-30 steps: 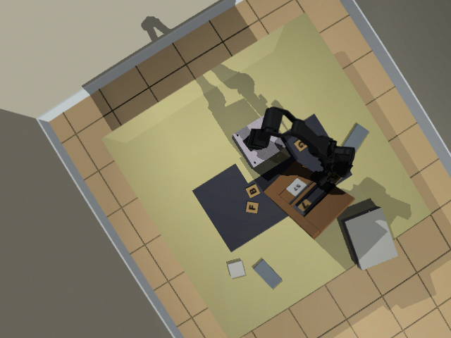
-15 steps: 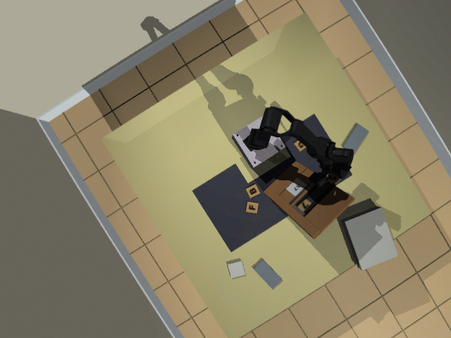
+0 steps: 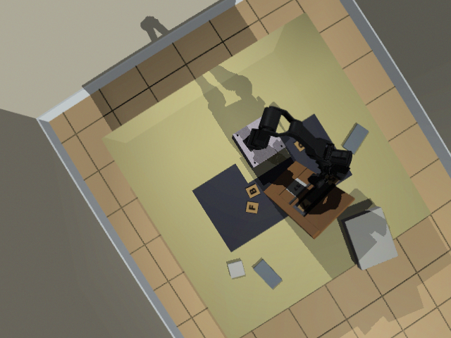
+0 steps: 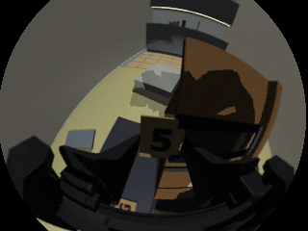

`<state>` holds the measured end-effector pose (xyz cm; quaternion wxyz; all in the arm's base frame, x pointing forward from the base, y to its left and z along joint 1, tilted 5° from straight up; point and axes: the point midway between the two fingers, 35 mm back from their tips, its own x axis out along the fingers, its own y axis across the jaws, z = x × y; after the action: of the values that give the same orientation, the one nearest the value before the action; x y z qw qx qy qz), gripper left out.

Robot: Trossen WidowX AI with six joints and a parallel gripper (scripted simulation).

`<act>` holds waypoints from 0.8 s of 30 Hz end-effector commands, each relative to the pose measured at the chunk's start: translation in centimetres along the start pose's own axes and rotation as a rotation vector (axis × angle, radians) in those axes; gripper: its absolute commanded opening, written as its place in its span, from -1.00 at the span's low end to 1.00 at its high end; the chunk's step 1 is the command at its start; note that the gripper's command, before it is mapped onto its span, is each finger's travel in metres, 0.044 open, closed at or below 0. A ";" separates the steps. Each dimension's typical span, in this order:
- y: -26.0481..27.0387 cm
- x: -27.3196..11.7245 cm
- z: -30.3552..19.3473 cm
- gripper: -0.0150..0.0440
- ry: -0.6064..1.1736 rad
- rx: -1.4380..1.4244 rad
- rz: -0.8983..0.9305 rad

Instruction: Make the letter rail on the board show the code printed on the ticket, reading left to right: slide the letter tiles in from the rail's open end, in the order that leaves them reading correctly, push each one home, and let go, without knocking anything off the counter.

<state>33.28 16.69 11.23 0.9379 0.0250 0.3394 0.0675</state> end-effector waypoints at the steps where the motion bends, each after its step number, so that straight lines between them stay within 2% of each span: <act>1: -0.2 -0.2 0.3 -0.49 -0.009 0.001 0.005; 24: -1.3 -0.1 0.3 -0.49 -0.009 0.000 0.004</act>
<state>33.43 15.50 11.09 0.9379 0.0247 0.3393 0.0673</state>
